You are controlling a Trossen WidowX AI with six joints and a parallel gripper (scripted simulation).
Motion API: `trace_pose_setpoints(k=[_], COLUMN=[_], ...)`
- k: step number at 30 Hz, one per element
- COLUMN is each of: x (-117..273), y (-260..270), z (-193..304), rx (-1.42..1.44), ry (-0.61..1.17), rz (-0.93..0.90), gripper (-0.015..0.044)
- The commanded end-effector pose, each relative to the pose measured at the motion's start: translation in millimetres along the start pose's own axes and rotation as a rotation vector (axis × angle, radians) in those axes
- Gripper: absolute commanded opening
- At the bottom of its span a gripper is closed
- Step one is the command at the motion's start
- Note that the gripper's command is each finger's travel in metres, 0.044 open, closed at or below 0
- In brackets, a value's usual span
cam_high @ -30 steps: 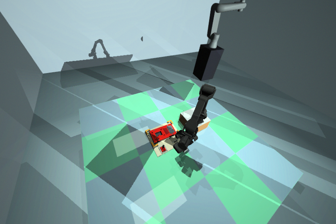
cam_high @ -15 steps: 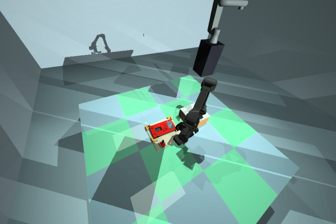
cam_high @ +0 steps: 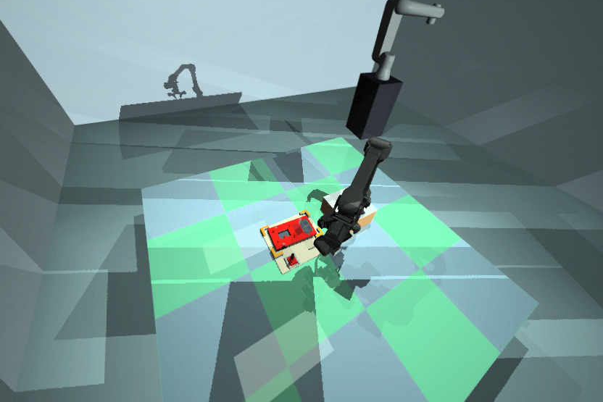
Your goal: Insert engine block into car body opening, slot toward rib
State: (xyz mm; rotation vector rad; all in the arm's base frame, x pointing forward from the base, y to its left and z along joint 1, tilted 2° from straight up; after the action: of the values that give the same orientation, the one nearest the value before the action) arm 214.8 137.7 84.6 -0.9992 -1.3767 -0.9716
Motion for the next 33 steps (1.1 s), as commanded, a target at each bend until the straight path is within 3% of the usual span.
trace_pose_setpoints(k=[1,33], x=[12,-10], y=[-2,42], z=[0,-64], rx=[-0.006,0.489], ry=[0.004,-0.002], rz=[-0.002,-0.006], gripper=[0.0,0.0])
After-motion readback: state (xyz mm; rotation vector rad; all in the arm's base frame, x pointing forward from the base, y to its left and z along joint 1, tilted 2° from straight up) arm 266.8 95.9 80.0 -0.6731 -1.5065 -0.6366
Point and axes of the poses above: the point midway between the two fingers, 35 mm back from their tips, its own x axis back along the fingers, its own y axis across the jaws, z = x × y, the point moved 2 cm from there along x, back along the fingers, and after that the axes turned 5 degrees about x, right-handed, at the moved point
